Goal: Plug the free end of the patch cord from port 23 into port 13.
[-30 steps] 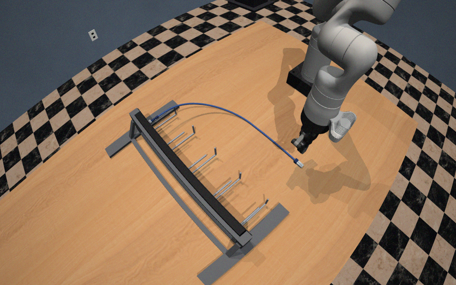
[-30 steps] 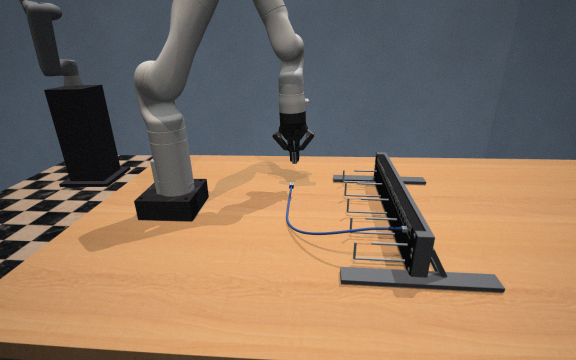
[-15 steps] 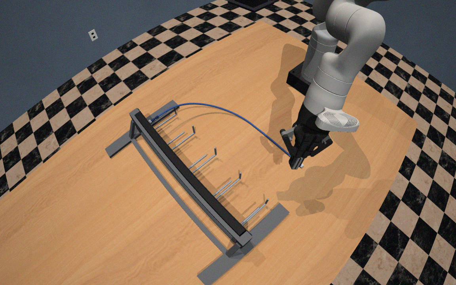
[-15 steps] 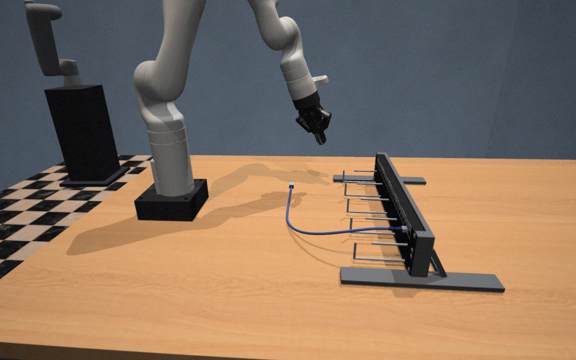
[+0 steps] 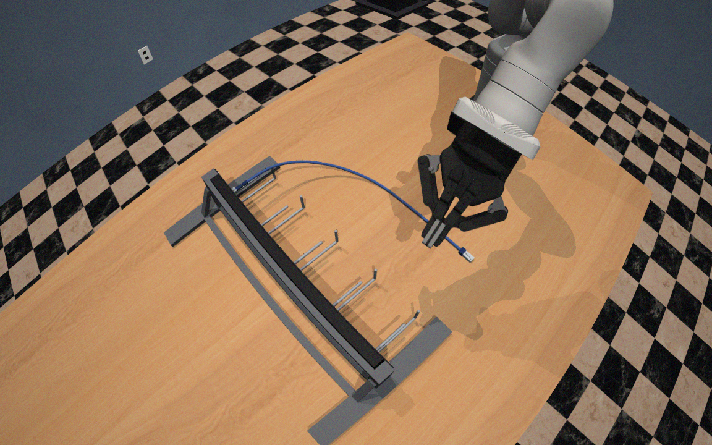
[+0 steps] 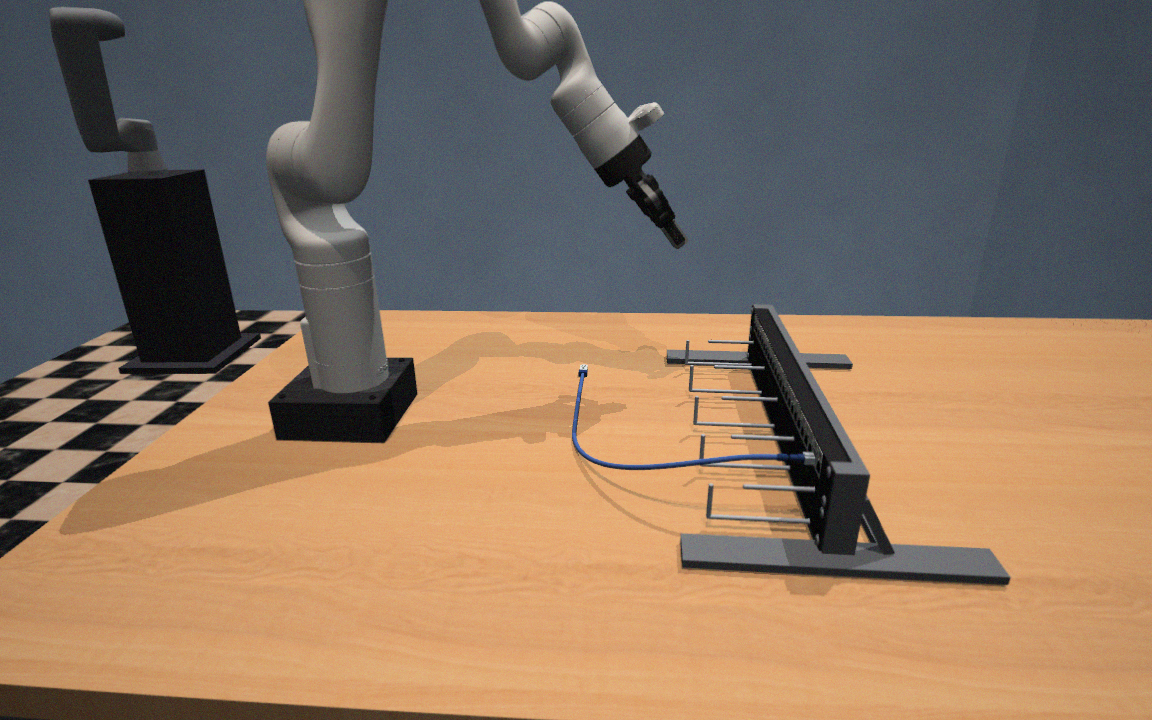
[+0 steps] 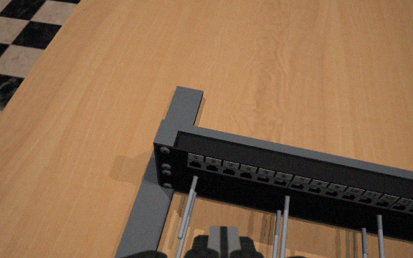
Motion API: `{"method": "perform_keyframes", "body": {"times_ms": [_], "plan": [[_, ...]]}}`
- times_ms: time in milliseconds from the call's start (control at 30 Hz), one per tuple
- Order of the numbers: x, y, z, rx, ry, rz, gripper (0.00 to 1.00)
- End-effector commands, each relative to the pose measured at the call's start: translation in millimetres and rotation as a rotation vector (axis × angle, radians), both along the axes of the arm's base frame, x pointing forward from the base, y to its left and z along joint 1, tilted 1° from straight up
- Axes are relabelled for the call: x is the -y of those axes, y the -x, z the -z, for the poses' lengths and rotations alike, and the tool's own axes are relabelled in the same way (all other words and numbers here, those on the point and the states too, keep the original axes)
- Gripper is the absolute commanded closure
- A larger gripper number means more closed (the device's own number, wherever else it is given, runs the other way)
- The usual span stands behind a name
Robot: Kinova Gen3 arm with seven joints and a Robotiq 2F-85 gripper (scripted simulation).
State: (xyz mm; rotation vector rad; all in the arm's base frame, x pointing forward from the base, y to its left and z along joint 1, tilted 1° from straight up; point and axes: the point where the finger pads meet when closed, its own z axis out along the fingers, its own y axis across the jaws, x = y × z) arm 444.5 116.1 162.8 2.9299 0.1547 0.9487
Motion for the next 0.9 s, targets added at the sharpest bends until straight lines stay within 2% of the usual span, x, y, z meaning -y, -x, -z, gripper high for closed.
{"method": "perform_keyframes", "body": {"times_ms": [0,200,867], "plan": [[1.1,-0.2,-13.8,0.038,-0.04,0.074,1.0],[11.3,-1.7,-22.7,0.065,-0.079,0.166,1.0],[13.5,-4.6,-22.1,0.071,-0.078,0.173,1.0]]}}
